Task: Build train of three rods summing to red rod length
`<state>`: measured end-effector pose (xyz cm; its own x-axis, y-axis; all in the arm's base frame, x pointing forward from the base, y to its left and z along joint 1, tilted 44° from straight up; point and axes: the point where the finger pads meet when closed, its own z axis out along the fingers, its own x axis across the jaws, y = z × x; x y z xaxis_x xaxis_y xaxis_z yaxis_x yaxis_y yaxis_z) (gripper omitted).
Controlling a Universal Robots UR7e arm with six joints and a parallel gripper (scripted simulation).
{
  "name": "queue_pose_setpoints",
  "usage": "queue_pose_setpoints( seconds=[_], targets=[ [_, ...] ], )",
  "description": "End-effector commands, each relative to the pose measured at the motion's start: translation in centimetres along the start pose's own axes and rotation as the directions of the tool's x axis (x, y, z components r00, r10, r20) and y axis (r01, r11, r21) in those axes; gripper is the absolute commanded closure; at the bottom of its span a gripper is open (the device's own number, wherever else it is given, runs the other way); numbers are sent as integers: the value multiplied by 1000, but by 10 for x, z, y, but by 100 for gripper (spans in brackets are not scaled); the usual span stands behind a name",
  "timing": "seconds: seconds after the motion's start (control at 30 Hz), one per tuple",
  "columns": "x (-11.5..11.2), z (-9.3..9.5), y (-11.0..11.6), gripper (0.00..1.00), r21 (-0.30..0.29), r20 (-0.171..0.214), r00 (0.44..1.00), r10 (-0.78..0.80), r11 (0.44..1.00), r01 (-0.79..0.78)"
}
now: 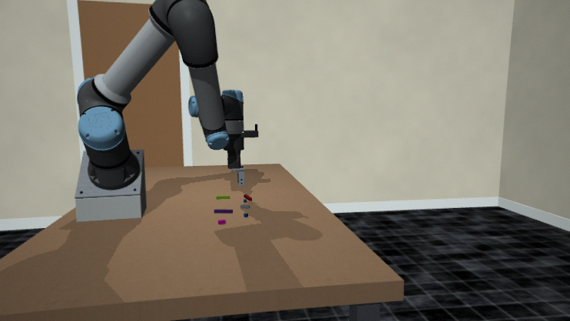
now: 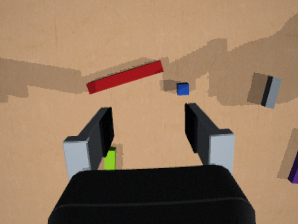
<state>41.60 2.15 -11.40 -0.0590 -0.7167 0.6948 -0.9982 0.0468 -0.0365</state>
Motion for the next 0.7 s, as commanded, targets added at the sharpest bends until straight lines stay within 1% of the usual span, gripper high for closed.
queue_pose_setpoints(
  seconds=[0.0,0.47,0.67],
  targets=[
    [0,0,0,0,1,0,1000,0,1000,0],
    [0,0,0,0,1,0,1000,-1,1000,1],
    [0,0,0,0,1,0,1000,-30,1000,30]
  ],
)
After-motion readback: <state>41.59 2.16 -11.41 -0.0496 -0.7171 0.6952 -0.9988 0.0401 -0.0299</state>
